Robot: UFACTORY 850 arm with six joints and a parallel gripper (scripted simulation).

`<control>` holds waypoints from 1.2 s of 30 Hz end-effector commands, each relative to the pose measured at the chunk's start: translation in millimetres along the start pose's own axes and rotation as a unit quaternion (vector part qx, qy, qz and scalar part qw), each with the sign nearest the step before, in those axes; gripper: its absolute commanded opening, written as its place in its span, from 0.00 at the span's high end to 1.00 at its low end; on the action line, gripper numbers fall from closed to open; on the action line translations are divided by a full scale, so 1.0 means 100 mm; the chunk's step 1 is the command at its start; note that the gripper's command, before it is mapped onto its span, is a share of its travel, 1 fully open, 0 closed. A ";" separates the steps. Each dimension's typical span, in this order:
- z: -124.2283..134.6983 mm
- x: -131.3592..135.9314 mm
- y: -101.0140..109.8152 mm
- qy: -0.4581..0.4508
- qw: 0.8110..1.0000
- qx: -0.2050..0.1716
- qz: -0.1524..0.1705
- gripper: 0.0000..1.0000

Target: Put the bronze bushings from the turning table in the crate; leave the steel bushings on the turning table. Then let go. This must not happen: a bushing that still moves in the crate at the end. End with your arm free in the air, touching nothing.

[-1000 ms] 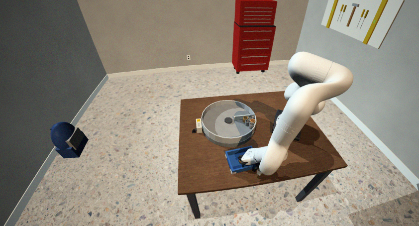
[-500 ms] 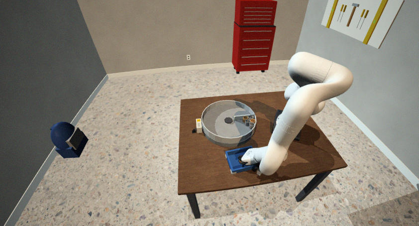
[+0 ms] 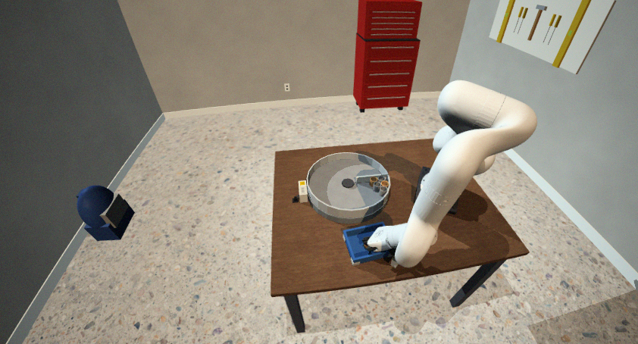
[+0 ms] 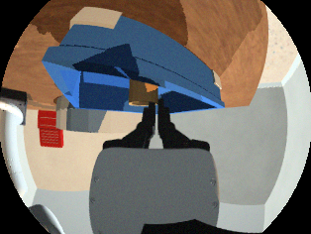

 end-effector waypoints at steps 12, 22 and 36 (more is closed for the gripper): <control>-0.01 0.01 -0.01 0.000 1.000 0.000 0.001 1.00; -0.01 0.01 -0.01 0.000 1.000 0.000 0.001 0.89; -0.01 0.01 -0.01 0.000 1.000 0.000 0.001 0.89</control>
Point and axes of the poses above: the point where the finger pads meet when closed, its own y axis back along the fingers, its own x axis across the jaws, z = x × y, the point moved 10 cm from there along y, back along the fingers, and after that the axes turned 4 degrees about y, right-handed, at the moved point
